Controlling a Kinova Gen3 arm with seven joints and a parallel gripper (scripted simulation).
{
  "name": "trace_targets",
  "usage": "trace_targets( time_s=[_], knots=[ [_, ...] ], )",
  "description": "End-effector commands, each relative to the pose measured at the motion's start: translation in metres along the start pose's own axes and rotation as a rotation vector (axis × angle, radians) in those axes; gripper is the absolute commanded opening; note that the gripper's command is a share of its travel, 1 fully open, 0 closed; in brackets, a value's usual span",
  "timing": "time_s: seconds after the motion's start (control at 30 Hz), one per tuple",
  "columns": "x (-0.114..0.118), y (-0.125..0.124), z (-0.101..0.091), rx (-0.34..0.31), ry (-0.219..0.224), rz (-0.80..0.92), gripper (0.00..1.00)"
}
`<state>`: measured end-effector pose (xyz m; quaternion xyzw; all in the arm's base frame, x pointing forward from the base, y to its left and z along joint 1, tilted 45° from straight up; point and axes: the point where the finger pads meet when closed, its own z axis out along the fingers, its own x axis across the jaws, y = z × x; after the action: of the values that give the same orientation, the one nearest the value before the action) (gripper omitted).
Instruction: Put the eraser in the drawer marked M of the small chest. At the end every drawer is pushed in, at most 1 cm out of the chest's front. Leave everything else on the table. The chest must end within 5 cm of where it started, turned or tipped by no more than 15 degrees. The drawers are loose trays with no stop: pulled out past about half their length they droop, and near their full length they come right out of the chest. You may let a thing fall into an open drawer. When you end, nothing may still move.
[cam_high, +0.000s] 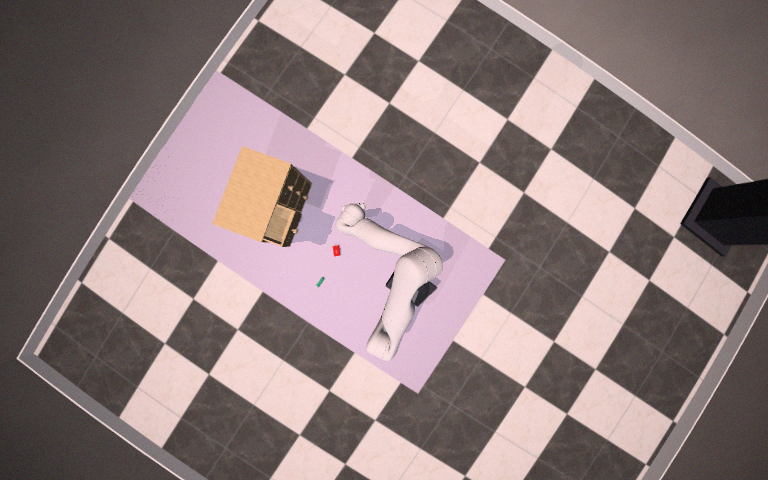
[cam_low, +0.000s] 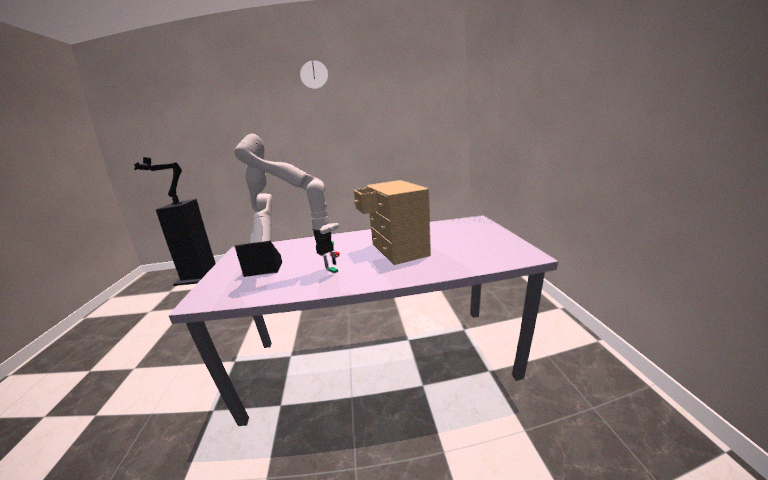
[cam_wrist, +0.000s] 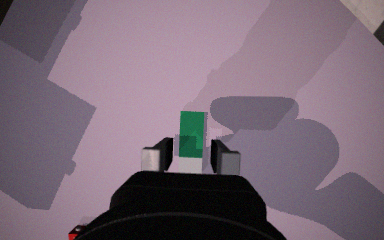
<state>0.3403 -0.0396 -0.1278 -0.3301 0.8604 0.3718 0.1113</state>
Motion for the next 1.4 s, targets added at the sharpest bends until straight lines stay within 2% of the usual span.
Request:
trace_targets(
  time_s=[0.0, 1.37],
  knots=[
    [-0.0017, -0.0028, 0.0002, 0.004, -0.002, 0.003, 0.75],
    [-0.0027, -0.0061, 0.0001, 0.004, -0.002, 0.003, 0.75]
  ],
)
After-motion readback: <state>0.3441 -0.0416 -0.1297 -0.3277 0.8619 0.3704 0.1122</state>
